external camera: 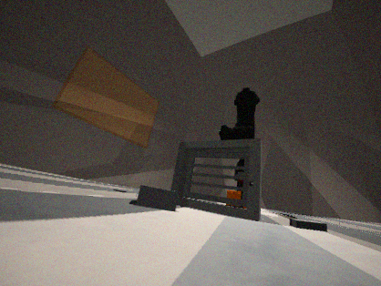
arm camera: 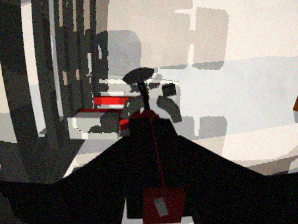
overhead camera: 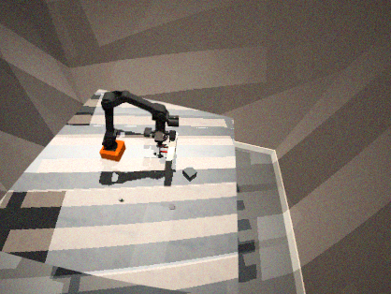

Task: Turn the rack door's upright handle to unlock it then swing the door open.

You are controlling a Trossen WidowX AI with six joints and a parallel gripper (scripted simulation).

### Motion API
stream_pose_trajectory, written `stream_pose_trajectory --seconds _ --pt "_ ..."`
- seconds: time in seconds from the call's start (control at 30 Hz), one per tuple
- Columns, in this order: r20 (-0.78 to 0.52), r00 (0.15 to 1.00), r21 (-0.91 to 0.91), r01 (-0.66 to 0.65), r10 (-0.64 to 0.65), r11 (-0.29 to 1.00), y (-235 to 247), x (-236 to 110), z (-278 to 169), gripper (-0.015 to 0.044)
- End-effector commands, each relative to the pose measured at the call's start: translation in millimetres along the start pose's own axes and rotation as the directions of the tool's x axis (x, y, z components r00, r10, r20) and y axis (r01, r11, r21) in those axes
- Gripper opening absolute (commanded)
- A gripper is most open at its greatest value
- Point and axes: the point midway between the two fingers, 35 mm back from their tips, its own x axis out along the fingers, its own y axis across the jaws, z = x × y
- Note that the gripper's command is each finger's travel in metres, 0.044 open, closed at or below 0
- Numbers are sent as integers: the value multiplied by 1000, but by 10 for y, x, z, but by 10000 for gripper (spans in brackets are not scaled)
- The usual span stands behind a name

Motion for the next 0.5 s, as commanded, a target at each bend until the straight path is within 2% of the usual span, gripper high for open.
stream_pose_trajectory --seconds 0.0,0.47 --pt "4 1000 -88 -3 4 996 -54 -1 25 27" --pt "5 1000 -343 0 2 939 -311 2 138 27"
